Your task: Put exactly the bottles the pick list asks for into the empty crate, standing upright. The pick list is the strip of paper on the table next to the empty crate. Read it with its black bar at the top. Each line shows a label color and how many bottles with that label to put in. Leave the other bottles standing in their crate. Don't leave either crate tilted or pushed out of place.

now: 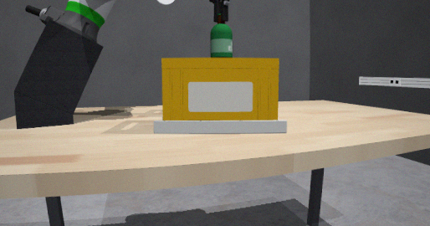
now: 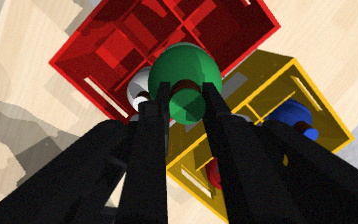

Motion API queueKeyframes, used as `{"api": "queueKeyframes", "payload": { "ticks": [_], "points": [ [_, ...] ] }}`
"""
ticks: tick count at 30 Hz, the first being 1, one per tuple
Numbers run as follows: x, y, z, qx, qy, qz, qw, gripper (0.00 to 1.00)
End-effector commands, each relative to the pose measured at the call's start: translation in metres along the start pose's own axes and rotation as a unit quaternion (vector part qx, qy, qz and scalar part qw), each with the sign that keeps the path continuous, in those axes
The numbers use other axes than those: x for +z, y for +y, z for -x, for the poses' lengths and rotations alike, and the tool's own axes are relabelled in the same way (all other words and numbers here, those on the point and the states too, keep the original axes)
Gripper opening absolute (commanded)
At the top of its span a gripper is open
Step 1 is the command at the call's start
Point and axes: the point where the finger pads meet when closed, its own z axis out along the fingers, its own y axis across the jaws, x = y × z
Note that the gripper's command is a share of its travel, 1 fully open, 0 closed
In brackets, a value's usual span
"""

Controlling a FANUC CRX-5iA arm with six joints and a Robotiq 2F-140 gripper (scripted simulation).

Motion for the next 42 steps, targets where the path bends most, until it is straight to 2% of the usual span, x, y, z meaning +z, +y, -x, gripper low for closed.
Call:
{"api": "queueKeyframes", "payload": {
  "ticks": [1, 17, 42],
  "points": [
    [-0.001, 0.001, 0.0, 0.0, 0.001, 0.001, 1.0, 0.1],
    [-0.001, 0.001, 0.0, 0.0, 0.001, 0.001, 1.0, 0.1],
    [0.022, 0.001, 0.0, 0.0, 0.001, 0.001, 1.0, 0.1]
  ]
}}
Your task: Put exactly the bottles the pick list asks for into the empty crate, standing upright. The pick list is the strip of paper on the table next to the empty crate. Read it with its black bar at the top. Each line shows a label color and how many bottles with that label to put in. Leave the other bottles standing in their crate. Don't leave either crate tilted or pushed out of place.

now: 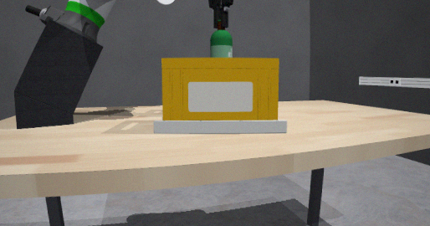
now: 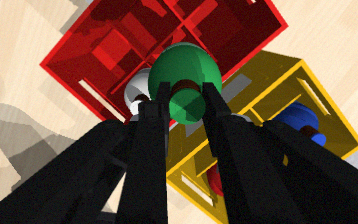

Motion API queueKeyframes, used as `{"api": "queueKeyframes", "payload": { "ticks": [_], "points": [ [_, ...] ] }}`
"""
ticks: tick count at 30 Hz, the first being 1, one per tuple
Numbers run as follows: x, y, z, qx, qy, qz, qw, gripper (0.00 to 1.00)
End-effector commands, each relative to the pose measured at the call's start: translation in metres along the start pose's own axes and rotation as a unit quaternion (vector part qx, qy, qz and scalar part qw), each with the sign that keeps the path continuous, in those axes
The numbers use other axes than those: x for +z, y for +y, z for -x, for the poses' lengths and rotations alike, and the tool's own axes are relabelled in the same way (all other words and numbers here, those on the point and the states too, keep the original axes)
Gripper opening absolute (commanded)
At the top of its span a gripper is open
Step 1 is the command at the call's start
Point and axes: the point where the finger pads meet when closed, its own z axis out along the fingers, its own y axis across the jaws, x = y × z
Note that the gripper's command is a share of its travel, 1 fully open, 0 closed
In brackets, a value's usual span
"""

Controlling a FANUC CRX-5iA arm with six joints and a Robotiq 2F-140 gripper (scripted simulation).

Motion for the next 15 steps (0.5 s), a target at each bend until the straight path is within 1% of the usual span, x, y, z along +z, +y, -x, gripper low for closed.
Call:
{"api": "queueKeyframes", "payload": {
  "ticks": [1, 15],
  "points": [
    [0.002, 0.0, 0.0, 0.0, 0.001, 0.001, 1.0, 0.1],
    [0.014, 0.0, 0.0, 0.0, 0.001, 0.001, 1.0, 0.1]
  ]
}}
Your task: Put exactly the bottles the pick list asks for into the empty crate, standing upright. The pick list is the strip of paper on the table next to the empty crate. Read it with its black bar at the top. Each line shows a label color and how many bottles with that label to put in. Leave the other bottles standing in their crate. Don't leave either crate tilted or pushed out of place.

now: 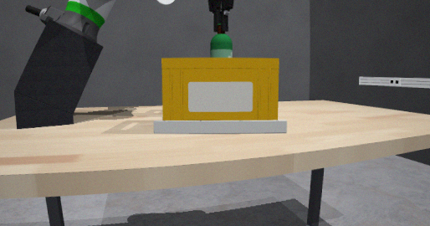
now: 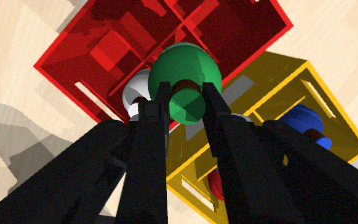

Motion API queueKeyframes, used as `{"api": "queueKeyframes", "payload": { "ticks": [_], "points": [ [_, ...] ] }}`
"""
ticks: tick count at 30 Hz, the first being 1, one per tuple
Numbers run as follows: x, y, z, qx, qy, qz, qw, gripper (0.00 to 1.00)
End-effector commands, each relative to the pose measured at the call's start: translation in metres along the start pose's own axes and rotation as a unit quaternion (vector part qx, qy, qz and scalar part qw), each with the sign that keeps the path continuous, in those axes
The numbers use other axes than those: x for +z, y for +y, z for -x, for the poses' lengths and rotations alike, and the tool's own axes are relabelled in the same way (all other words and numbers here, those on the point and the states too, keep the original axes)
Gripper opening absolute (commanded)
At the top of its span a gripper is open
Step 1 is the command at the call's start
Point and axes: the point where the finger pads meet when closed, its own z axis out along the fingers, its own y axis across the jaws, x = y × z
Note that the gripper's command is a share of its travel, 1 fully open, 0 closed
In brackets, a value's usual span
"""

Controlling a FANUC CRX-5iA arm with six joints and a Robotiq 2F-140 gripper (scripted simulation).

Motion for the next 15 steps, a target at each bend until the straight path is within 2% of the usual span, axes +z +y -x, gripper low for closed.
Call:
{"api": "queueKeyframes", "payload": {
  "ticks": [1, 15],
  "points": [
    [0.002, 0.0, 0.0, 0.0, 0.001, 0.001, 1.0, 0.1],
    [0.014, 0.001, 0.0, 0.0, 0.001, 0.001, 1.0, 0.1]
  ]
}}
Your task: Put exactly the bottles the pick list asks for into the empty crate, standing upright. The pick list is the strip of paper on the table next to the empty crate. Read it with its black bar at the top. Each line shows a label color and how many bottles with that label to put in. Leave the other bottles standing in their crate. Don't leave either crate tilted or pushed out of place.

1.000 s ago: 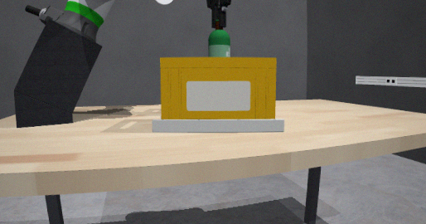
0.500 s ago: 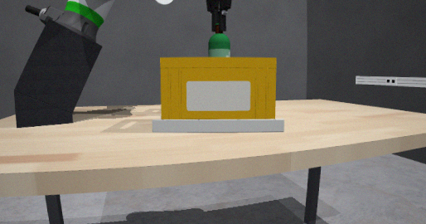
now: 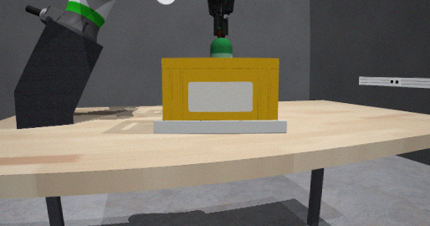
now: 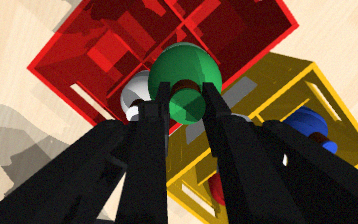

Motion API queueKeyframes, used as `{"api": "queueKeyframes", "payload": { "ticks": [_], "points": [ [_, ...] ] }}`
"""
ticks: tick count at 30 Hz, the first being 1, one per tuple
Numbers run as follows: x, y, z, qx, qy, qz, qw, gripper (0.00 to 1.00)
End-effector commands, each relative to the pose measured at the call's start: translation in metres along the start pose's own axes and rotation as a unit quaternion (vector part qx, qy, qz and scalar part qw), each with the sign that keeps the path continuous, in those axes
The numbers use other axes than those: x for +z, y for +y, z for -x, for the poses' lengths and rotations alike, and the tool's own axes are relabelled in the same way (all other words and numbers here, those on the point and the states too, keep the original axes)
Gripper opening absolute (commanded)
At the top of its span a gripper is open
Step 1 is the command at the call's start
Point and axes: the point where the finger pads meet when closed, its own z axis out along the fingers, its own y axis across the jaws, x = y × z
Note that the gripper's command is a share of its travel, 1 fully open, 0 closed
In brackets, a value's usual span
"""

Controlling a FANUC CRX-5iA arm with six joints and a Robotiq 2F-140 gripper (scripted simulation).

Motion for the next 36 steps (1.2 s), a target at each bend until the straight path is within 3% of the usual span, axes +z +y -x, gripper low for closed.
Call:
{"api": "queueKeyframes", "payload": {
  "ticks": [1, 36],
  "points": [
    [0.002, 0.0, 0.0, 0.0, 0.001, 0.001, 1.0, 0.1],
    [0.033, 0.001, -0.001, 0.0, 0.001, 0.001, 1.0, 0.1]
  ]
}}
